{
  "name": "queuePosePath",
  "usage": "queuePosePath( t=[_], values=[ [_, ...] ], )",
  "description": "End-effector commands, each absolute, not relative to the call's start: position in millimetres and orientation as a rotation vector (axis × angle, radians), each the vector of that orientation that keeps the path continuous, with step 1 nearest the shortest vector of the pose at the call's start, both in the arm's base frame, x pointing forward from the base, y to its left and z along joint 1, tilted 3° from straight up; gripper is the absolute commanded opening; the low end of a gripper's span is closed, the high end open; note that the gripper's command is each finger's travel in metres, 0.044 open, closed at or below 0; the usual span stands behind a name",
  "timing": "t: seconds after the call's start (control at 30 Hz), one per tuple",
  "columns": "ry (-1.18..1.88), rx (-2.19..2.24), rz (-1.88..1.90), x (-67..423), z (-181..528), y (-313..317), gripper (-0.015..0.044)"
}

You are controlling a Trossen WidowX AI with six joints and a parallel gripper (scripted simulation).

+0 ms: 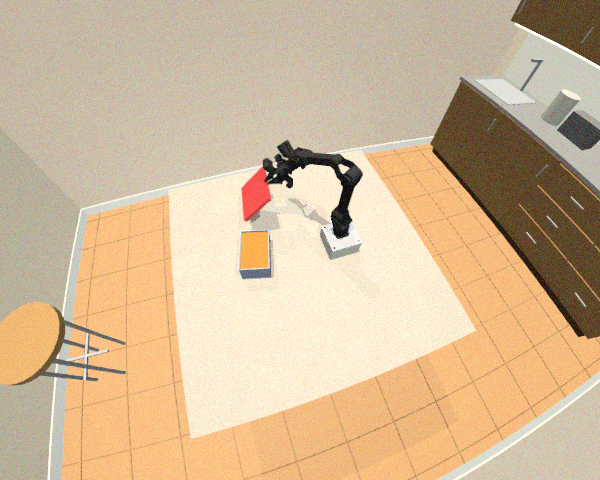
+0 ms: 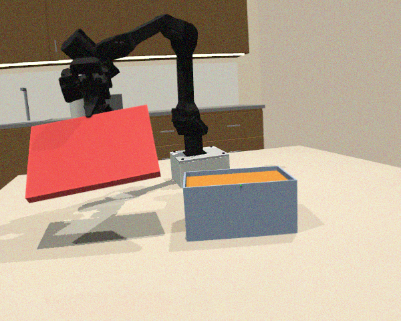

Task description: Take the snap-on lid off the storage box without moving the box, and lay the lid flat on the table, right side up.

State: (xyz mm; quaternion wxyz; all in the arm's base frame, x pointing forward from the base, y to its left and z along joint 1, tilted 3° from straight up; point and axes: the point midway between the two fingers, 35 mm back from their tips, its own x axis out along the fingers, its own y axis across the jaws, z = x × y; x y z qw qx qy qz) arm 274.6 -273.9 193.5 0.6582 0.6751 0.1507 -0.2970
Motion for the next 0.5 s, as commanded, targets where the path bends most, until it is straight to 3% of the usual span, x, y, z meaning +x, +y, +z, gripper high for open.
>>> queuePosePath(
  t=[0.0, 0.47],
  values=[
    [0.340, 1.527, -0.664, 276, 190, -273, 0.0000],
    [0.340, 1.527, -0.664, 276, 179, -273, 0.0000]
  ],
)
